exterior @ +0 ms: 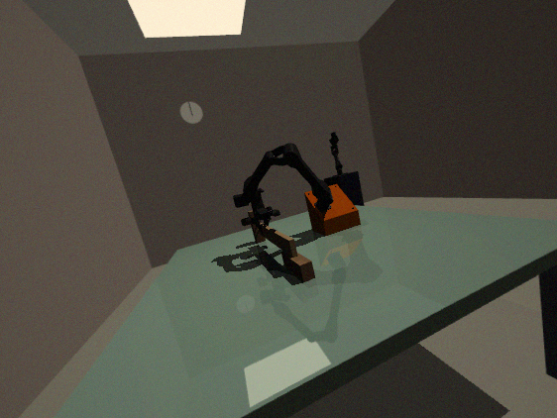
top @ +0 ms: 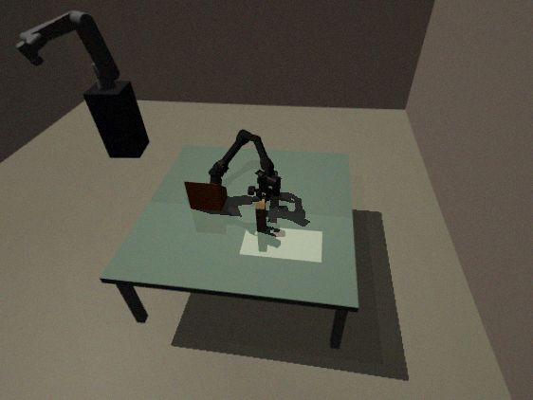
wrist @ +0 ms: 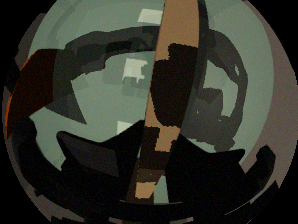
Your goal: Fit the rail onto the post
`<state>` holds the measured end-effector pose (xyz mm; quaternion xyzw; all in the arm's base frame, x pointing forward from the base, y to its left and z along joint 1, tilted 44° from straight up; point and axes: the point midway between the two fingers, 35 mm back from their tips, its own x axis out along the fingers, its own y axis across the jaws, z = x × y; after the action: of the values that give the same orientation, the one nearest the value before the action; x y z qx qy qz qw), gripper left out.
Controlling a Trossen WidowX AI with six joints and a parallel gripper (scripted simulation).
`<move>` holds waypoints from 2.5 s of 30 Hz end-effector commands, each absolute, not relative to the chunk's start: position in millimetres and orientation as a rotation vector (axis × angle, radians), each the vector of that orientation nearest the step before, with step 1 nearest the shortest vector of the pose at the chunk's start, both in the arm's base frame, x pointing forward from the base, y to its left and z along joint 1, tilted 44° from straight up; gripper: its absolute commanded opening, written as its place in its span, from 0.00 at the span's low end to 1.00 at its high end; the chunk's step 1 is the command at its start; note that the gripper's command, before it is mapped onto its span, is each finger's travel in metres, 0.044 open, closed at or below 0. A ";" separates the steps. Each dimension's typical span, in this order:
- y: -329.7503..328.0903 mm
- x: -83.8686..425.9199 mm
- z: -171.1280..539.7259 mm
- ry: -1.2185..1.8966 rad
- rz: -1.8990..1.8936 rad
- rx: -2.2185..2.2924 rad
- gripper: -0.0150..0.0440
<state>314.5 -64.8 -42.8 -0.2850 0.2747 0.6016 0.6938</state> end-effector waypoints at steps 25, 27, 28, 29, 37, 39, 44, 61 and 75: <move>-71.2 314.2 -51.0 0.614 1.338 -0.639 0.25; -71.8 314.1 -51.3 0.614 1.338 -0.639 0.25; -72.0 314.0 -51.4 0.614 1.338 -0.639 0.25; -72.3 314.0 -51.6 0.614 1.338 -0.639 0.25; -74.7 313.7 -52.5 0.614 1.338 -0.639 0.25; -75.3 313.6 -52.7 0.614 1.338 -0.639 0.25; -76.8 313.6 -53.2 0.614 1.338 -0.640 0.25; -80.7 313.9 -56.8 0.614 1.338 -0.640 0.25; -82.6 314.0 -60.6 0.614 1.338 -0.640 0.25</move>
<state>313.5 -79.5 -58.8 -0.2846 0.2746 0.6013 0.6943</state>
